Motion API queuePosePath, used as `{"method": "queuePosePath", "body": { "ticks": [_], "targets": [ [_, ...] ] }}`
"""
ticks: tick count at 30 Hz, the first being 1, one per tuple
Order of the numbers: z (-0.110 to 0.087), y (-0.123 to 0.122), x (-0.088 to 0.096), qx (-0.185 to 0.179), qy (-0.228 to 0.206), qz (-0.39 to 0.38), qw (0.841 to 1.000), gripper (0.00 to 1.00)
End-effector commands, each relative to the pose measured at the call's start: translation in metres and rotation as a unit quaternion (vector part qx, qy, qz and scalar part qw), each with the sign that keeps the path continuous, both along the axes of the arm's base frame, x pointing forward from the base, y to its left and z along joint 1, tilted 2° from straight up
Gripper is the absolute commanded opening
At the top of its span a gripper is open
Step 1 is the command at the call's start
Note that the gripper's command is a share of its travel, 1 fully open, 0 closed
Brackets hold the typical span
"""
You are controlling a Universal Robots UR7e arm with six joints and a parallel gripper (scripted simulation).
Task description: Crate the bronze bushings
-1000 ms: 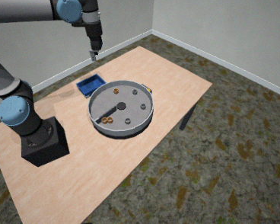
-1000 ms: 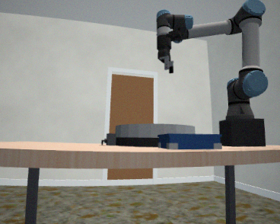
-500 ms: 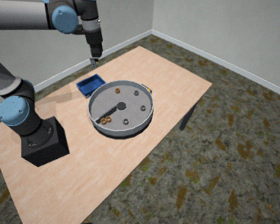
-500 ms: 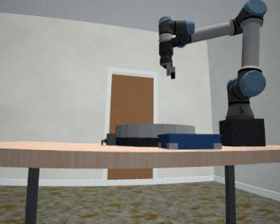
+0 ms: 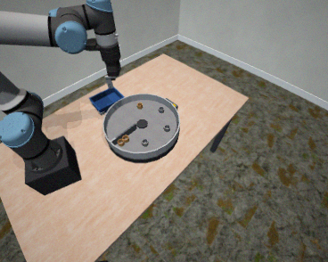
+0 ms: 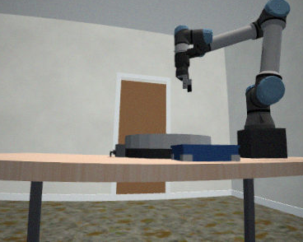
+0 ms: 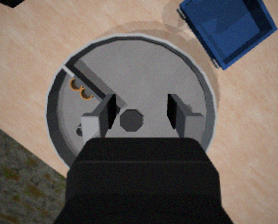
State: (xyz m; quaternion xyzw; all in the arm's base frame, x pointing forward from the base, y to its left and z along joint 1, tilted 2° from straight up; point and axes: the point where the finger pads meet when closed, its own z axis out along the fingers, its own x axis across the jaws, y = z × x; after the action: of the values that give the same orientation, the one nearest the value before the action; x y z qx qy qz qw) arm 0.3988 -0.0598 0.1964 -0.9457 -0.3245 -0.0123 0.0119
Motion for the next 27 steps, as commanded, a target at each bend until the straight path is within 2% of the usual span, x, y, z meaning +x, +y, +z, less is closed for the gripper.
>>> {"method": "queuePosePath", "body": {
  "ticks": [1, 2, 14, 19, 27],
  "targets": [
    [-0.023, -0.020, -0.023, 0.000, 0.000, 0.000, 1.000, 1.00],
    [-0.029, -0.026, -0.030, 0.000, 0.000, 0.000, 1.000, 1.00],
    [-0.029, -0.026, -0.030, 0.000, 0.000, 0.000, 1.000, 1.00],
    [-0.061, -0.053, -0.062, 0.000, 0.001, -0.001, 1.000, 1.00],
    [-0.061, -0.053, -0.062, 0.000, 0.001, -0.001, 1.000, 1.00]
  ]
}}
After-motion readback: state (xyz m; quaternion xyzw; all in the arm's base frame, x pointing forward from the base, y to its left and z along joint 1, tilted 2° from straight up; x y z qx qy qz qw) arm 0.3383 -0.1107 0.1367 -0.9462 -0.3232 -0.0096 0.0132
